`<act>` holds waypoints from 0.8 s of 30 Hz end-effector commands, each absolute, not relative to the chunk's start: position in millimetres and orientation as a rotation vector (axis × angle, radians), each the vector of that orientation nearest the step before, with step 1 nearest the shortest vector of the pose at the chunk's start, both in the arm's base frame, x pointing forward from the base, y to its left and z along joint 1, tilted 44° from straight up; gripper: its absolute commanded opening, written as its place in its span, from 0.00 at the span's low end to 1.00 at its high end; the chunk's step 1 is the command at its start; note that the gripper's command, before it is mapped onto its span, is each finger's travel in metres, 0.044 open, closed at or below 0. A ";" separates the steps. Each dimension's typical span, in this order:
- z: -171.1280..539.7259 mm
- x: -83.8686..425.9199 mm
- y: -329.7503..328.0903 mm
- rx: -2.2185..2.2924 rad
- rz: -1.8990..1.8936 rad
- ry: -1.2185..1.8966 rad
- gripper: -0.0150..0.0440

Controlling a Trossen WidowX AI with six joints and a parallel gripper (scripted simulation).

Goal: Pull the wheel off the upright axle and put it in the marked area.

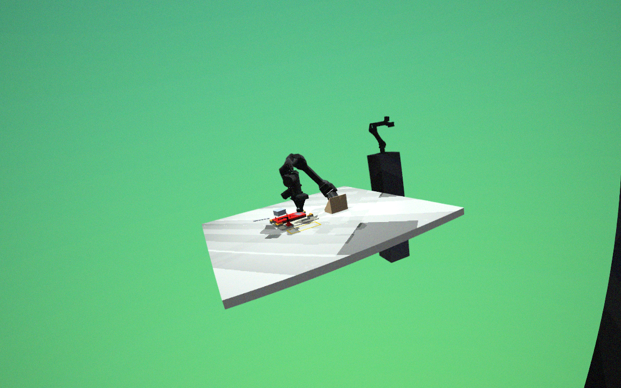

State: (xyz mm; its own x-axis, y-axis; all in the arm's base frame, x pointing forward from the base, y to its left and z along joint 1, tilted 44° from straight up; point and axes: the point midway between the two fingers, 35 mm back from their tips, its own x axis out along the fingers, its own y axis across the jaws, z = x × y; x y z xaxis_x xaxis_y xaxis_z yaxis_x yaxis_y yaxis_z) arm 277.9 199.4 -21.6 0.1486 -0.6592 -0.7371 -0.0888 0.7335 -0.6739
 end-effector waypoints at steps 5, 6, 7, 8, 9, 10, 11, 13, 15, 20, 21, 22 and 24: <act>-35.3 278.4 186.9 -0.677 -0.464 1.387 0.25; -37.6 279.1 185.1 -0.677 -0.464 1.387 0.25; -40.4 280.0 182.9 -0.677 -0.464 1.387 0.25; -43.8 281.0 180.2 -0.677 -0.464 1.387 0.25; -47.8 282.1 176.9 -0.677 -0.464 1.387 0.25; -52.2 283.3 173.3 -0.677 -0.464 1.387 0.25; -56.6 284.4 169.5 -0.677 -0.464 1.387 0.25; -65.3 286.3 161.7 -0.677 -0.464 1.387 0.25; -73.8 287.9 153.7 -0.677 -0.464 1.386 0.25; -93.0 290.0 133.7 -0.679 -0.466 1.386 0.25; -94.9 290.1 131.7 -0.679 -0.467 1.385 0.25; -95.5 290.1 131.0 -0.679 -0.467 1.385 0.25; -95.5 290.1 131.0 -0.679 -0.467 1.385 0.25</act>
State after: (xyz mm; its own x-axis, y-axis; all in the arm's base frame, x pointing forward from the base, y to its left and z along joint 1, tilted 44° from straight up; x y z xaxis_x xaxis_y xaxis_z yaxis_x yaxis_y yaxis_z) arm 290.2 133.6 -92.9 0.1349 -0.6657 -0.7339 -0.0797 0.7310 -0.6777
